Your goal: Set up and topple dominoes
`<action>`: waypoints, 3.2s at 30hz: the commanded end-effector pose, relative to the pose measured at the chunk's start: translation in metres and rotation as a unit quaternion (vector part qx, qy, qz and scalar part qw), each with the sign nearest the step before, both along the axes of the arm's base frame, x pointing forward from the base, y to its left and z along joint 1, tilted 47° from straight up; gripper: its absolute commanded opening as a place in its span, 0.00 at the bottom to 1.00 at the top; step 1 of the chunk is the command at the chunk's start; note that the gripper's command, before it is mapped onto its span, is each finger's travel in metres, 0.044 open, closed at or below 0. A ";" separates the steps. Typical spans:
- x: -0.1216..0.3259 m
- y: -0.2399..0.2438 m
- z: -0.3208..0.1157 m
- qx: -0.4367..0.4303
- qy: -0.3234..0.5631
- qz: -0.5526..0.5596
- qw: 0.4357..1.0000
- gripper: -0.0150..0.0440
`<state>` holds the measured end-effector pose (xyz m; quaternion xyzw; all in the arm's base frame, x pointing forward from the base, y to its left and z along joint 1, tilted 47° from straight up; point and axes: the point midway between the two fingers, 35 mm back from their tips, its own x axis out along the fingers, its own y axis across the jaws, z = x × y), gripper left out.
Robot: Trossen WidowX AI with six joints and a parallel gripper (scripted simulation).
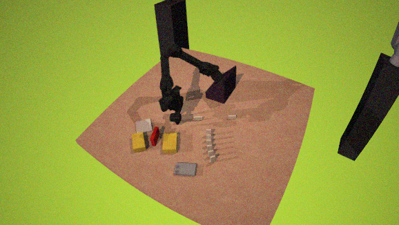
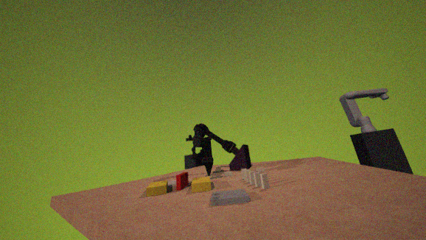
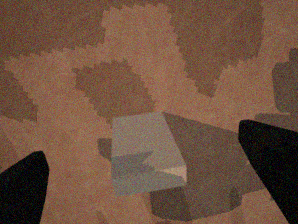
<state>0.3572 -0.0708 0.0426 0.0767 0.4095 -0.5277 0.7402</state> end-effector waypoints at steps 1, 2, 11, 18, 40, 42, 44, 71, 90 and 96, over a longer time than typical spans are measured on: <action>0.000 -0.001 -0.001 -0.002 0.000 0.003 1.000 0.91; 0.000 -0.001 -0.001 -0.002 0.000 0.003 1.000 0.87; 0.000 -0.001 -0.001 -0.002 0.000 0.003 1.000 0.47; 0.000 -0.001 -0.001 -0.002 0.000 0.003 1.000 0.44; -0.014 0.116 0.076 -0.005 0.070 0.069 0.995 0.44; -0.015 0.140 0.053 -0.016 0.163 0.160 0.973 0.44; -0.018 0.163 0.029 -0.029 0.253 0.248 0.935 0.44; -0.035 0.185 -0.094 -0.073 0.505 0.492 0.705 0.44; -0.034 0.133 -0.138 -0.076 0.507 0.489 0.706 0.44; -0.034 0.133 -0.138 -0.076 0.507 0.489 0.706 0.52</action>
